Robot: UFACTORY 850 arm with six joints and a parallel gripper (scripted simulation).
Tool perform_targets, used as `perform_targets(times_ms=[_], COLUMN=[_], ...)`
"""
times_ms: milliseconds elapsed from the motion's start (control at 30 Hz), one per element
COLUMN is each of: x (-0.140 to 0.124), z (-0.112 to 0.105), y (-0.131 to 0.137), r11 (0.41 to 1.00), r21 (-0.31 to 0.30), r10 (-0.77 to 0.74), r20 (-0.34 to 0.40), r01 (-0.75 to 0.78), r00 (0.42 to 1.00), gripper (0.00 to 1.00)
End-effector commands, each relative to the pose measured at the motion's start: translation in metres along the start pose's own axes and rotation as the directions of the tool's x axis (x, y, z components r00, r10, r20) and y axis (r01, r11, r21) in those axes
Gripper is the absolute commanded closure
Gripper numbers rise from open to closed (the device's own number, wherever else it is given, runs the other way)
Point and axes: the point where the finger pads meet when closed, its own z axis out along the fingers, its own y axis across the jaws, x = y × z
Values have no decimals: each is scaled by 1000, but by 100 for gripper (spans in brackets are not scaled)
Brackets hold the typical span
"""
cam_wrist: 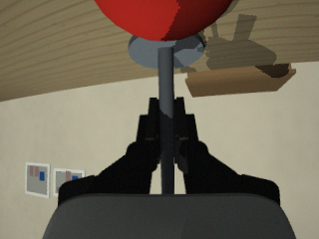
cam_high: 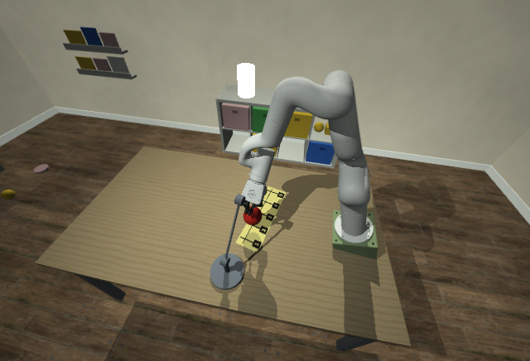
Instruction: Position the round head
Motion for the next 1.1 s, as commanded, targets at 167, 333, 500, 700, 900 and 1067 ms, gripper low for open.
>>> perform_targets(times_ms=[167,333,500,700,900,1067], x=[0,0,0,0,12,23], z=[-1,-1,-1,-1,-8,-13], y=[-1,-1,-1,-1,-1,-1], r11=[1000,1000,1000,1000,1000,1000], r21=[1,1,1,1,1,2], r10=[-1,-1,-1,-1,-1,-1], r20=[0,0,0,0,0,1], r01=[1,1,1,1,1,1], r00=[1000,1000,1000,1000,1000,1000], gripper=[100,100,100,100,100,100])
